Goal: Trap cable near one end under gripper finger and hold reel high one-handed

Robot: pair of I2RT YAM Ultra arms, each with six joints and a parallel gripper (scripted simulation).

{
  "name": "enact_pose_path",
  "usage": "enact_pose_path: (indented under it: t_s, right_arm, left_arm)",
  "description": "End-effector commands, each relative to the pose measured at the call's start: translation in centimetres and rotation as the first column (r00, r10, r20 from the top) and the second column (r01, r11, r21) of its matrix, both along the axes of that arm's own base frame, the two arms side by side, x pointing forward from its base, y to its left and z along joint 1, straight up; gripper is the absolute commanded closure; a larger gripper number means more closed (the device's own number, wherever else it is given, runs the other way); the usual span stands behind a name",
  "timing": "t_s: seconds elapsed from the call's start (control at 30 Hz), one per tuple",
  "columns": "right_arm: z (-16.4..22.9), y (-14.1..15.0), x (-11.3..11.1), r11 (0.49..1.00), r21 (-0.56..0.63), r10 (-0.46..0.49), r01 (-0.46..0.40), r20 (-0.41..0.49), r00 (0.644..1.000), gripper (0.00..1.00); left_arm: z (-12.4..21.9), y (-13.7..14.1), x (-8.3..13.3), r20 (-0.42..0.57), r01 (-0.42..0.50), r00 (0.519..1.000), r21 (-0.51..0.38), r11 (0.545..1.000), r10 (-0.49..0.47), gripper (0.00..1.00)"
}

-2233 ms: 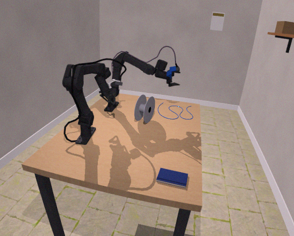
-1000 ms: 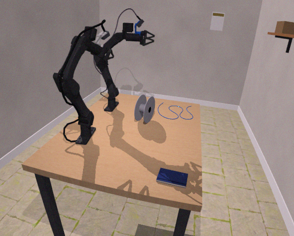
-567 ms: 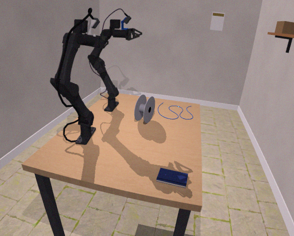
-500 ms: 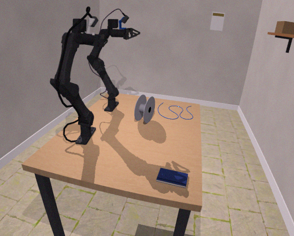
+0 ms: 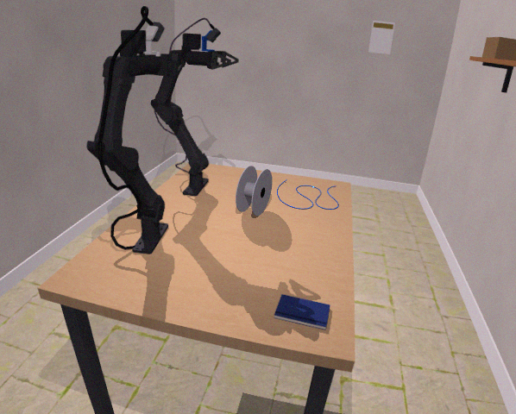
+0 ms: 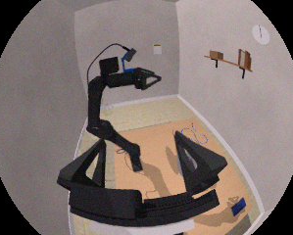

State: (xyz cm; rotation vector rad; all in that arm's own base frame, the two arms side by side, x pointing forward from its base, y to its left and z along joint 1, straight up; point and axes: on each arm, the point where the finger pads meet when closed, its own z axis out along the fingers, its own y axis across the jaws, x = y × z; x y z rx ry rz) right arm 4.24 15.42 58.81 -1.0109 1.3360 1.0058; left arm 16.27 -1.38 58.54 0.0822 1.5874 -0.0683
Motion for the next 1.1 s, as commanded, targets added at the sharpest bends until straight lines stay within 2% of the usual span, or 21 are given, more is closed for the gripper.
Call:
enact_pose_path:
  t_s: [0.0, 0.37, 0.7, 0.9, 1.07]
  right_arm:
    - [0.9, -1.0, -0.4, 0.999, 0.035, 0.001, -0.002, 0.022, 1.000, 0.00]
    - [1.0, -1.0, -0.3, 0.999, 0.037, -0.006, 0.005, 0.016, 1.000, 0.00]
    - [1.0, -1.3, 0.6, 0.997, 0.037, -0.068, 0.068, 0.016, 0.998, 0.00]
    - [1.0, -1.8, 1.8, 0.988, 0.037, -0.149, 0.148, 0.016, 0.989, 0.00]
    - [1.0, -2.4, 3.0, 0.971, 0.037, -0.237, 0.236, 0.016, 0.971, 0.00]
  left_arm:
    - [1.0, -0.2, -1.2, 0.033, 0.012, 0.999, -0.018, 1.000, -0.011, 0.00]
    - [1.6, 0.1, -1.4, 0.057, -0.001, 0.998, -0.019, 1.000, 0.002, 0.00]
    - [1.6, 1.0, -1.4, 0.059, -0.066, 0.996, -0.019, 0.998, 0.067, 0.00]
    - [1.6, 2.4, -1.5, 0.059, -0.160, 0.985, -0.019, 0.987, 0.160, 0.00]
    - [1.6, 4.2, -1.7, 0.059, -0.274, 0.960, -0.019, 0.962, 0.275, 0.00]
